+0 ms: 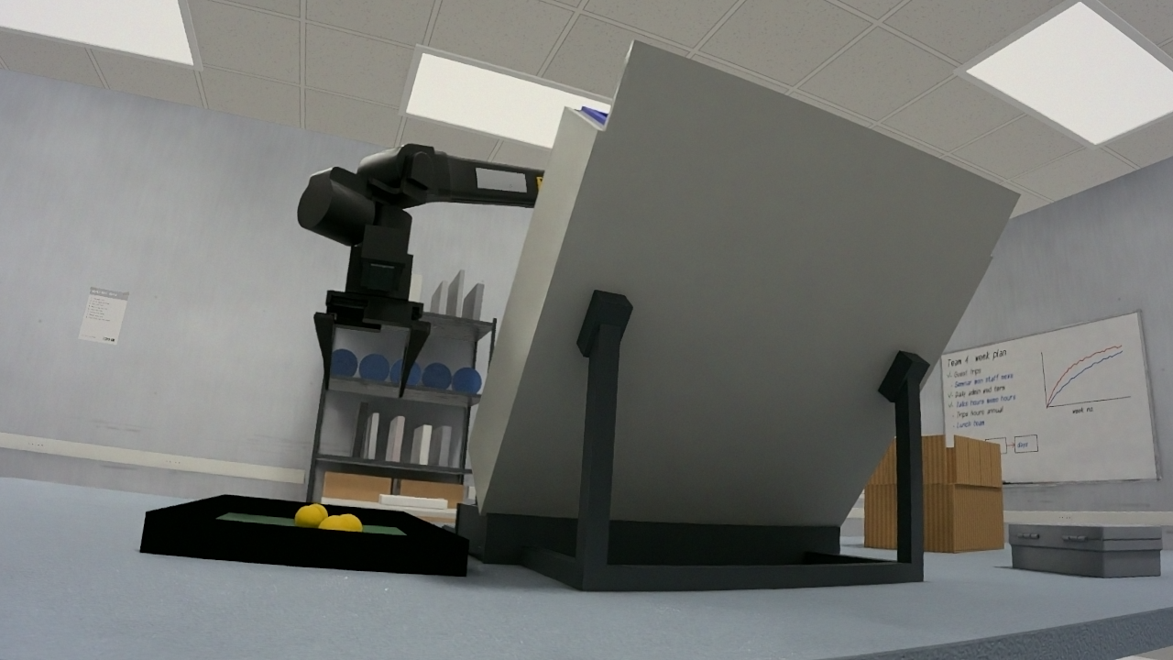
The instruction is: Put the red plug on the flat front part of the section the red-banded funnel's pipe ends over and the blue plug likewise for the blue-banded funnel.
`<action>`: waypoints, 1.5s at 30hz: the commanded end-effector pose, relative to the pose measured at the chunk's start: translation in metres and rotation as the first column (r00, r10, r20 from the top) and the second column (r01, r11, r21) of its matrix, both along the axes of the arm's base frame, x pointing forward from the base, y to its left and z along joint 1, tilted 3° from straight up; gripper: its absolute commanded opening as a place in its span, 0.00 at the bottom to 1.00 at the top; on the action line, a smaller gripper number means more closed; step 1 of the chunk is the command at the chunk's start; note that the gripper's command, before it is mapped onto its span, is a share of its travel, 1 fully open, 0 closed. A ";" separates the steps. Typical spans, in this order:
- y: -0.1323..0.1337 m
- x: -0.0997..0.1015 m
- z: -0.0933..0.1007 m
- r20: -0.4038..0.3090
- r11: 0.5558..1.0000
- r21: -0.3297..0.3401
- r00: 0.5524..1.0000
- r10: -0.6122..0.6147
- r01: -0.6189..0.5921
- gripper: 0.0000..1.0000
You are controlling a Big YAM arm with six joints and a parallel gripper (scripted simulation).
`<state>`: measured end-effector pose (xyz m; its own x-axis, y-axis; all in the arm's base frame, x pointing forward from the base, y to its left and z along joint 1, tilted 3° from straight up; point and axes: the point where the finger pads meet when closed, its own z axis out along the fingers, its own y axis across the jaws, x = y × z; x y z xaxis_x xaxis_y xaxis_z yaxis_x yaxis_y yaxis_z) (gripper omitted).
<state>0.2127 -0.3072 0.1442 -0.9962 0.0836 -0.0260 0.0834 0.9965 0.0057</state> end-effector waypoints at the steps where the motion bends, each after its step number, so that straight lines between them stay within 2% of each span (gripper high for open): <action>1: -0.028 0.011 0.014 0.028 0.999 -0.040 0.999 0.022 -0.021 0.80; 5: -0.035 0.009 0.012 0.024 0.999 -0.039 0.999 0.029 -0.028 0.80; 22: -0.036 0.008 0.011 0.007 1.000 -0.010 1.000 0.009 -0.009 0.80; 45: -0.037 0.009 0.011 0.005 1.000 -0.009 1.000 0.019 -0.019 0.80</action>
